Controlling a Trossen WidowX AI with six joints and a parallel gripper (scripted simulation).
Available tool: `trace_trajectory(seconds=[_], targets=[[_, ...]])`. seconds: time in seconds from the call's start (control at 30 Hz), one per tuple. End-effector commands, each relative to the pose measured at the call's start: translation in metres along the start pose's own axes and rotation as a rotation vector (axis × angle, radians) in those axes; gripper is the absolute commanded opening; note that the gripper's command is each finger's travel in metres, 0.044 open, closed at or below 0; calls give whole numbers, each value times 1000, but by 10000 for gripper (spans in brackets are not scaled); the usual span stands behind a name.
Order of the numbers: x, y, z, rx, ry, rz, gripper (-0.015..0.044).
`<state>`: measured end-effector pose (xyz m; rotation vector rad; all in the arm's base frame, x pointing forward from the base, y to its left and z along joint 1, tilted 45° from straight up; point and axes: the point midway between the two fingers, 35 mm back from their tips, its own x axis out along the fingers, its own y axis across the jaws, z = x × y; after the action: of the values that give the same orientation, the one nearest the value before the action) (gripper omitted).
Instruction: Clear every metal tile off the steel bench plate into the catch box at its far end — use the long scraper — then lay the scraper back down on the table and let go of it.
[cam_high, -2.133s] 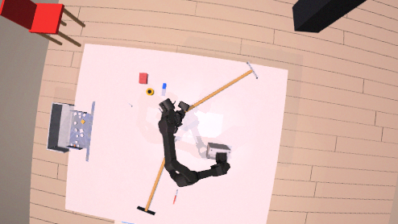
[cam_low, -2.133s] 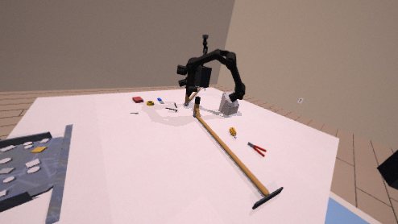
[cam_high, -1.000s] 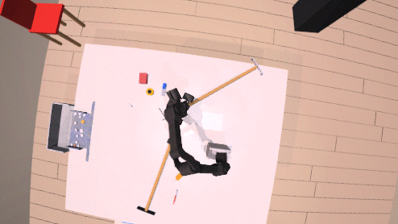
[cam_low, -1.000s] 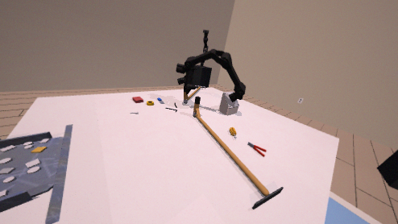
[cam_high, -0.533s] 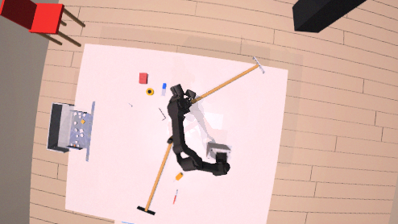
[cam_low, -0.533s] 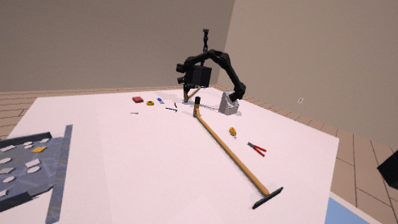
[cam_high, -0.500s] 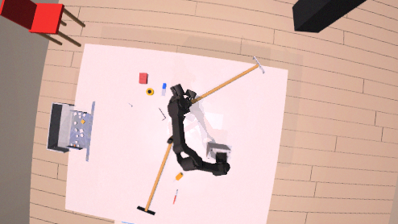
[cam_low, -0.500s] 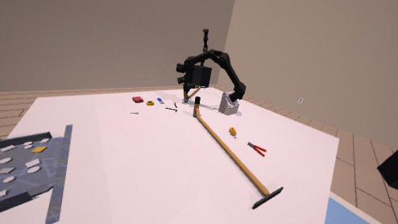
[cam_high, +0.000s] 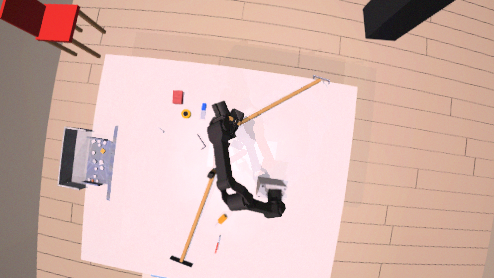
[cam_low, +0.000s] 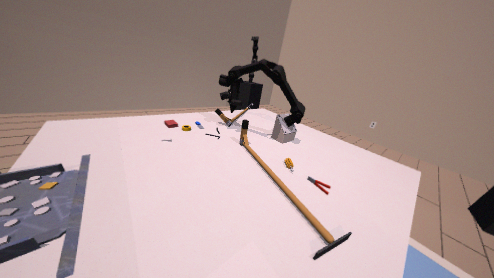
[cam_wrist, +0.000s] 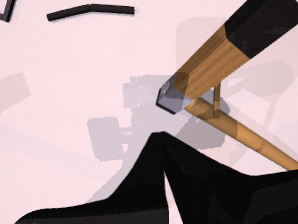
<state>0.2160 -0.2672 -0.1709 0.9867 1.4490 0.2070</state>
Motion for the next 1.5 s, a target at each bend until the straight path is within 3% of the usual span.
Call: trace_trajectory(seconds=[0.0,0.67,1.47], targets=[[-18,-1,3,-7,-2,-7,0],[-76,4,1,-18,2,-9,0],[-93,139,42,-438,1,-67,0]])
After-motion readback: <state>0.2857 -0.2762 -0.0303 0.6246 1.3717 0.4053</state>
